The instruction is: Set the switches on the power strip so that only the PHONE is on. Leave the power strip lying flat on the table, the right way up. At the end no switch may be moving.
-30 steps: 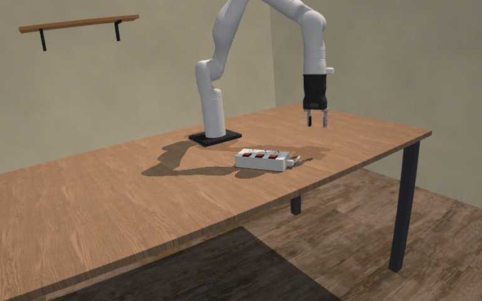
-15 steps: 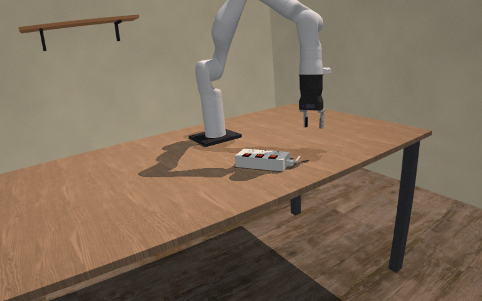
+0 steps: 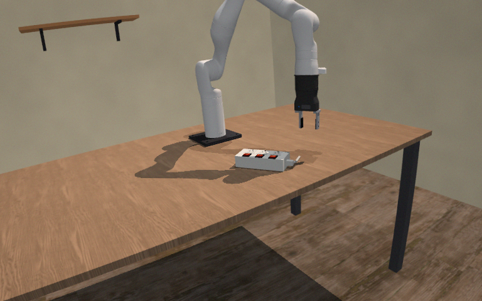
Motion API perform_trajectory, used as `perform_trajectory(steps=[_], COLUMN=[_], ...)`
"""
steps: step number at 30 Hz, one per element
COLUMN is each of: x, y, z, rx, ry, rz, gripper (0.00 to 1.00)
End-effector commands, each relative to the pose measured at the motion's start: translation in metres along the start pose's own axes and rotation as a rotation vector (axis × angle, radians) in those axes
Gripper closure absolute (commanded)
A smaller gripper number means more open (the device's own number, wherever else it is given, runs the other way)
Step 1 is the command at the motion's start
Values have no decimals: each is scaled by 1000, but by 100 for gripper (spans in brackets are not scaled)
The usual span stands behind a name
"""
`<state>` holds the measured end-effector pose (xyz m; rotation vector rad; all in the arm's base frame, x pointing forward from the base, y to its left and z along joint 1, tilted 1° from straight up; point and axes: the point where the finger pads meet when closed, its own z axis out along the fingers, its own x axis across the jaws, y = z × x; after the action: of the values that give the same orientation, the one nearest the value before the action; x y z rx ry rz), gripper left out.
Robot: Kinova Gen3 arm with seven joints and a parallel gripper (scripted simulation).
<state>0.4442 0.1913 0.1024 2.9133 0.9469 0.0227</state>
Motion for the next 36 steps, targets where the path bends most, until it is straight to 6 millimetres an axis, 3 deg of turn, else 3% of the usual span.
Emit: perform_trajectory(steps=[1, 3, 11, 12, 28, 29, 35, 36], x=[0, -5, -5, -10, -15, -21, -21, -26], y=[2, 12, 12, 21, 30, 39, 39, 47], z=[-1, -1, -1, -1, -1, -1, -1, -2], rx=[-1, 4, 4, 9, 14, 18, 18, 23], ry=[3, 1, 1, 0, -2, -2, -2, -3], rz=[4, -3, -3, -11, -18, -25, -25, -32], gripper=[0, 0, 0, 0, 0, 0, 0, 0])
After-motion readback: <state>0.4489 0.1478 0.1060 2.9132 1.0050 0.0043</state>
